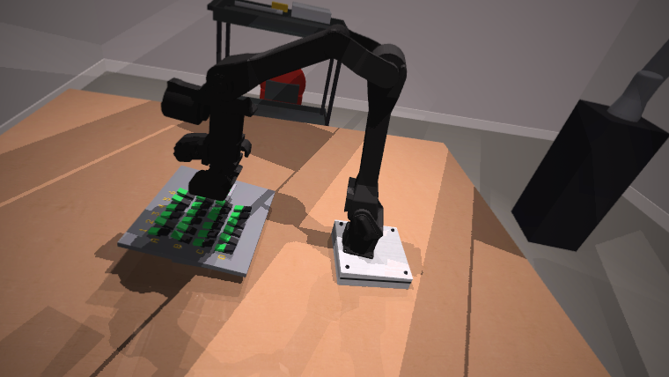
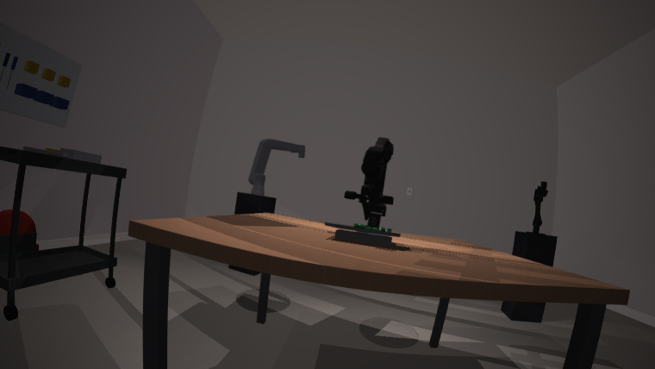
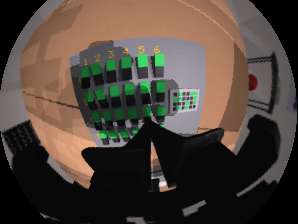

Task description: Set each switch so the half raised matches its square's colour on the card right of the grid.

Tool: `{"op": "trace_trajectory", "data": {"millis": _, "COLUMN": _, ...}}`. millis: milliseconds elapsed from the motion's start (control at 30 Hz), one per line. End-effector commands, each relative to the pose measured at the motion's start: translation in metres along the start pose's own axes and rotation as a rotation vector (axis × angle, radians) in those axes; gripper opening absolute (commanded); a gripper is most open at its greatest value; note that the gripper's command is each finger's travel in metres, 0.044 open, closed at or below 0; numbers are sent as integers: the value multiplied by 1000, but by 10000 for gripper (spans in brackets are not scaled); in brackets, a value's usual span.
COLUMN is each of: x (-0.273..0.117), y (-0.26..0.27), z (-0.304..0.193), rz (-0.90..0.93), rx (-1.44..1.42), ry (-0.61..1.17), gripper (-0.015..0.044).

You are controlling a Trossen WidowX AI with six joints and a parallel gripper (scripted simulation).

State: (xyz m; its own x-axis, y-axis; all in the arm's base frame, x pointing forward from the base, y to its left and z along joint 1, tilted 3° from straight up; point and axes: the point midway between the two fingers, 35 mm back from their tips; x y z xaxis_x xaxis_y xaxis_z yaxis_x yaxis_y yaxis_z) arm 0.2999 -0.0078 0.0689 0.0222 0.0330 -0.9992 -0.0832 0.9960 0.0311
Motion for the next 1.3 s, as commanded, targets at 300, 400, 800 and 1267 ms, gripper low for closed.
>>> {"op": "trace_trajectory", "data": {"millis": 300, "x": -35, "y": 43, "z": -27, "rz": -4, "rx": -1, "ry": -46, "gripper": 0}}
{"op": "trace_trajectory", "data": {"millis": 400, "x": -35, "y": 51, "z": -34, "rz": -4, "rx": -1, "ry": -45, "gripper": 0}}
{"op": "trace_trajectory", "data": {"millis": 800, "x": 1, "y": 51, "z": -31, "rz": -2, "rx": -1, "ry": -20, "gripper": 0}}
{"op": "trace_trajectory", "data": {"millis": 1267, "x": 15, "y": 51, "z": -31, "rz": -2, "rx": -1, "ry": -20, "gripper": 0}}
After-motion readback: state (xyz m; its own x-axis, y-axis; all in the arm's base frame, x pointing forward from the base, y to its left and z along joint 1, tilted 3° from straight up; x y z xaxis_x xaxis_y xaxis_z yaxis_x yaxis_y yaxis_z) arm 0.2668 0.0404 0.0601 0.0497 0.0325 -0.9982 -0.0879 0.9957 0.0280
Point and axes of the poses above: the point midway between the two fingers, 35 mm back from their tips, its own x axis out along the fingers, its own y axis across the jaws, z = x × y, and after that the axes turned 4 degrees about -x, right-handed
